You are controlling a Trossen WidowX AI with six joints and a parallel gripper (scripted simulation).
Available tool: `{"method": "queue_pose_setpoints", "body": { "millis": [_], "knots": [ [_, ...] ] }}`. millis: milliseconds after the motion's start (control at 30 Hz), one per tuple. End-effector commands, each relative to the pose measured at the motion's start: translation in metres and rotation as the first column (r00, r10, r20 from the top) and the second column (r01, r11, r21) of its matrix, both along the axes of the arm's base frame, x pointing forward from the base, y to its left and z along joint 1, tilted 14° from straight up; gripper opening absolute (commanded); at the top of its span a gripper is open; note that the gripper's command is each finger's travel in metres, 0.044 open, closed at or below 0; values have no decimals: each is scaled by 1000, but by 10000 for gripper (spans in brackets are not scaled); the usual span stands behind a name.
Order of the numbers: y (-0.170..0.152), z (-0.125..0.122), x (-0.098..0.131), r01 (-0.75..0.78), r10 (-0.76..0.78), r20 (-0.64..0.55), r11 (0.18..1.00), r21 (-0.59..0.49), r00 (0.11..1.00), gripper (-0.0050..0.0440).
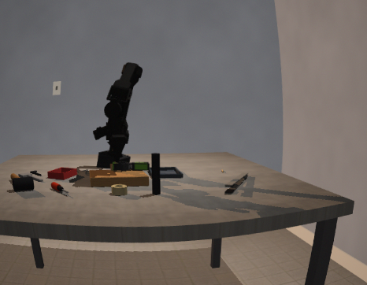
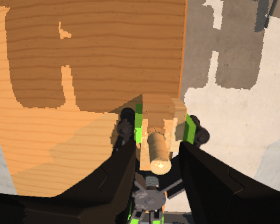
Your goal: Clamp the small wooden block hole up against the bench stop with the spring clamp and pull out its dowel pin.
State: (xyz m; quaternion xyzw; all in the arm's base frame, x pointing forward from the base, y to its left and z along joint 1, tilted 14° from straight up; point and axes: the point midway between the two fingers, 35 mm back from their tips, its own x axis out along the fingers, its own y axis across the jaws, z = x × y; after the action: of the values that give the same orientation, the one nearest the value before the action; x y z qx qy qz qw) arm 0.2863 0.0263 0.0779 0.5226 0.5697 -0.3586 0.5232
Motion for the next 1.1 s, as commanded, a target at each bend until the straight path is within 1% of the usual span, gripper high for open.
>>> {"method": "queue_pose_setpoints", "body": {
  "millis": [0, 67, 133, 500, 700, 867, 1067],
  "knots": [
    [0, -1, 0, 5, -5, -2, 1000, 0, 1000, 90],
    [0, -1, 0, 5, -5, -2, 1000, 0, 1000, 77],
    [0, -1, 0, 5, -5, -2, 1000, 0, 1000, 77],
    [0, -1, 0, 4, -4, -1, 1000, 0, 1000, 0],
    [0, -1, 0, -26, 26, 5, 1000, -3, 1000, 0],
    [0, 0, 0, -161, 162, 35, 987, -19, 986, 0],
    [0, 0, 0, -343, 346, 72, 938, -47, 935, 0]
  ]
}}
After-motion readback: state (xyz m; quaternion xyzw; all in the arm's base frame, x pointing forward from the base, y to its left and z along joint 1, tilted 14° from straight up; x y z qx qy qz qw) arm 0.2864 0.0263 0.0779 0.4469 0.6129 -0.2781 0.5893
